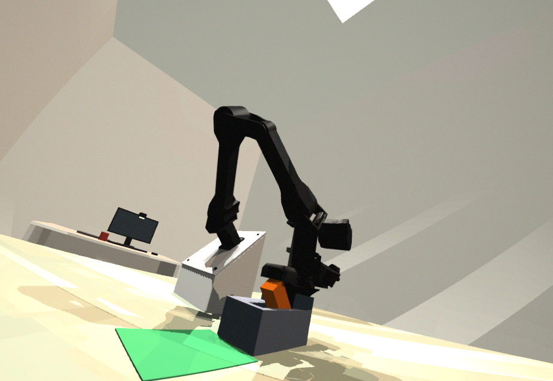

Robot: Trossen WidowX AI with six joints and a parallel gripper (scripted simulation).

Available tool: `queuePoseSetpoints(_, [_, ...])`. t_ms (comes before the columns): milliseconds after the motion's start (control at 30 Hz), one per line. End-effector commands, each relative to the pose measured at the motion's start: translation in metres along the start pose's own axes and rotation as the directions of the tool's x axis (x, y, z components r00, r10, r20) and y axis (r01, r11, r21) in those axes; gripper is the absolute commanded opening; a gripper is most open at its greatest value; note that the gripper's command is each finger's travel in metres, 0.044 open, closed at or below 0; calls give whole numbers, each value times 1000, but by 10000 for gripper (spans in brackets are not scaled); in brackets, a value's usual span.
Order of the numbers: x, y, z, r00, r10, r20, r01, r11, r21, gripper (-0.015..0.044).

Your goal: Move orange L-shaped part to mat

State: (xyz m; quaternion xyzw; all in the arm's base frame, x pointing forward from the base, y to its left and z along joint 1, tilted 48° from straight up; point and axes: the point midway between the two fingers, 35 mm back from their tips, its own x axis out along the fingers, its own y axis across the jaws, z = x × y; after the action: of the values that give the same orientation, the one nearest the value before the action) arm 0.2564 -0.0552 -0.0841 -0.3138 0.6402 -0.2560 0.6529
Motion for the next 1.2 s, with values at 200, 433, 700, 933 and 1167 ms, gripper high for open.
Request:
queuePoseSetpoints(200, [-7, 6, 0, 1000, -2, -3, 2, 1000, 2, 180])
queuePoseSetpoints(433, [-27, 10, 2, 1000, -1, -3, 1, 1000, 2, 180])
queuePoseSetpoints(700, [-109, -1, 1, 1000, -1, -4, 1, 1000, 3, 180])
queuePoseSetpoints(933, [-109, -1, 1, 1000, -1, -4, 1, 1000, 3, 180])
queuePoseSetpoints(1167, [-105, 1, 2, 1000, -2, 1, 2, 1000, 0, 180])
